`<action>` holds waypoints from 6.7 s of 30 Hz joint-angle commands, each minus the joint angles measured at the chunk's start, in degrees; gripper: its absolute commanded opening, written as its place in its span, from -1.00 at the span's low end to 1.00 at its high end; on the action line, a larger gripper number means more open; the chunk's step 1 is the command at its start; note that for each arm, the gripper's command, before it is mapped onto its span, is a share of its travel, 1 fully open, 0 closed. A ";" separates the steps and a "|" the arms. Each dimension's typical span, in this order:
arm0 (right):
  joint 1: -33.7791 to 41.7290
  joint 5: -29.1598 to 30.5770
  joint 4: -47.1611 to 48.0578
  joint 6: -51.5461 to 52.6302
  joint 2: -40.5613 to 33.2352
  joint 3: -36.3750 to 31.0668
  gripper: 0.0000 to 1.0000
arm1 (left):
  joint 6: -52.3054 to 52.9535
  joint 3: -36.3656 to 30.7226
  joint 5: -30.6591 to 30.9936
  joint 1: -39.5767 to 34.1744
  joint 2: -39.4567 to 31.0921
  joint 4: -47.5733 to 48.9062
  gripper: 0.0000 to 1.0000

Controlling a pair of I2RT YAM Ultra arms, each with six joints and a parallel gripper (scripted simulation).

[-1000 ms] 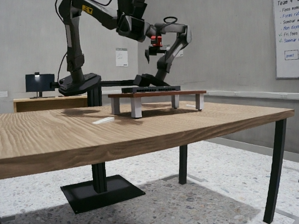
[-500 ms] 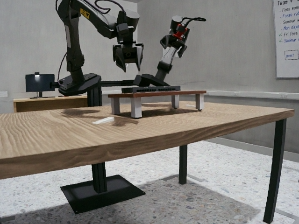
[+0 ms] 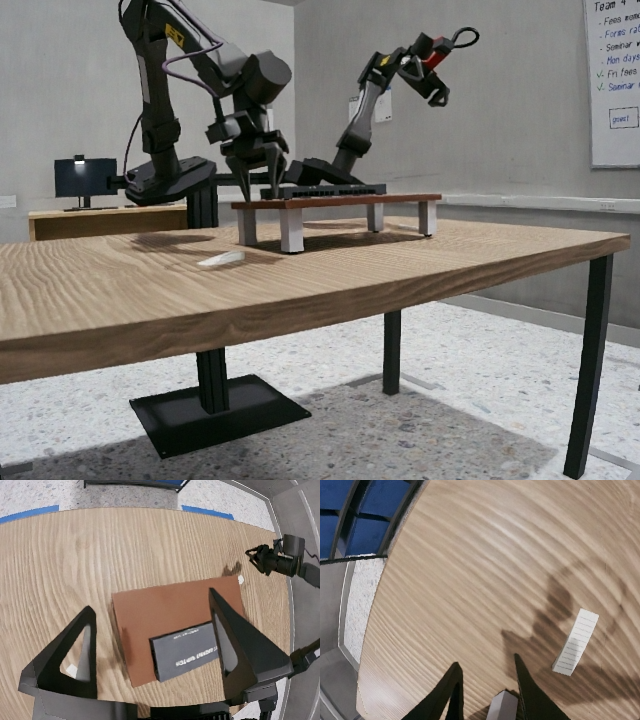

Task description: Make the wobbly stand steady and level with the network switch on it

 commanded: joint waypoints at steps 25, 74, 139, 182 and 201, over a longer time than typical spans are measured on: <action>-4.30 -7.93 -21.07 31.53 1.46 -2.82 -0.15 | 12.89 8.93 11.64 27.95 -6.18 20.66 1.00; -6.59 -9.52 -11.53 29.15 6.22 -4.33 -0.15 | 13.67 6.71 10.41 27.70 -5.89 20.19 1.00; -4.41 -7.60 -19.27 31.86 0.32 -0.71 -1.00 | 13.67 6.71 10.41 27.70 -5.89 20.19 1.00; 22.66 -12.79 -21.67 -2.24 -13.14 1.54 -1.00 | 13.67 6.71 10.41 27.70 -5.88 20.19 1.00; 49.46 -18.02 -21.34 -34.37 -1.19 1.17 -1.00 | 13.67 6.71 10.41 27.70 -5.88 20.19 1.00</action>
